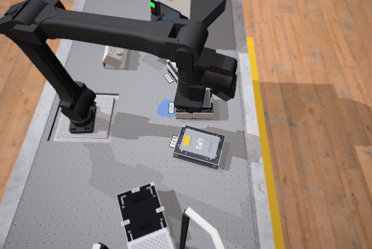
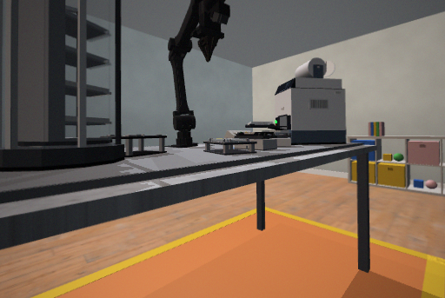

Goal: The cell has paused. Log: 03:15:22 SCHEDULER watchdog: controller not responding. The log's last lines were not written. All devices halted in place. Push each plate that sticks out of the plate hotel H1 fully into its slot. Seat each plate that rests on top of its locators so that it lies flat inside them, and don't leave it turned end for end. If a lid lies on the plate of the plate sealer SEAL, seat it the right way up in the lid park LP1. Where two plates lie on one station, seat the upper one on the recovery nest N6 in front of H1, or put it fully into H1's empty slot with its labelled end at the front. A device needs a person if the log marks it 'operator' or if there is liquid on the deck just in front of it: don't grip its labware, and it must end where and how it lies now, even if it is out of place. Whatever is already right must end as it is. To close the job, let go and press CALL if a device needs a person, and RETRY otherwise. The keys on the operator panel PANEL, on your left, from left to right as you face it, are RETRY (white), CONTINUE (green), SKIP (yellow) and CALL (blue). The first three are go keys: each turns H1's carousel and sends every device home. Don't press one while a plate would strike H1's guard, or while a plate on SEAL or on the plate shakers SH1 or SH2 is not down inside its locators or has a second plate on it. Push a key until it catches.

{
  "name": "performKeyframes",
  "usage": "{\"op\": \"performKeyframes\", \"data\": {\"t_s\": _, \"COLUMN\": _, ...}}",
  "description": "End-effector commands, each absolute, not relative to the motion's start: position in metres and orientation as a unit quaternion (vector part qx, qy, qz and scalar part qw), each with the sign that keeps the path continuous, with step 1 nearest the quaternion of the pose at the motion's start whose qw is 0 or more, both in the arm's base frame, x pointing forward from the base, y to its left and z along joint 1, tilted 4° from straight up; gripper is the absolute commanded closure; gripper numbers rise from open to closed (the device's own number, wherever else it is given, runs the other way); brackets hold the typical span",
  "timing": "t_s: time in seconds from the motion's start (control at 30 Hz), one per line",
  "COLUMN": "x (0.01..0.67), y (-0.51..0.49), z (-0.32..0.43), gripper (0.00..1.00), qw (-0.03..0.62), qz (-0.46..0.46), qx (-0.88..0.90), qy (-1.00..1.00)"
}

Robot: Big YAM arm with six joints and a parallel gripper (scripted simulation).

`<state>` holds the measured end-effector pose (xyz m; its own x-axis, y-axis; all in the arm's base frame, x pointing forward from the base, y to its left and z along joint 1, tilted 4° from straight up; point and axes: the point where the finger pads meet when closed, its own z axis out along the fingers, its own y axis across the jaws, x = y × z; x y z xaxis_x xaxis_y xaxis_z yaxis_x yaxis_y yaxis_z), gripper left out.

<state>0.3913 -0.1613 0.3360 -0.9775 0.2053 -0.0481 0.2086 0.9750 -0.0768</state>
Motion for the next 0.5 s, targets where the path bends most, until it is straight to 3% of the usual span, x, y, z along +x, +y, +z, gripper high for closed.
{"op": "performKeyframes", "data": {"t_s": 0.0, "x": 0.397, "y": -0.148, "z": 0.329, "gripper": 1.0, "qw": -0.002, "qz": -0.036, "qx": 0.109, "qy": 0.993}}
{"op": "performKeyframes", "data": {"t_s": 0.47, "x": 0.42, "y": -0.113, "z": 0.343, "gripper": 1.0, "qw": 0.02, "qz": -0.038, "qx": 0.11, "qy": 0.993}}
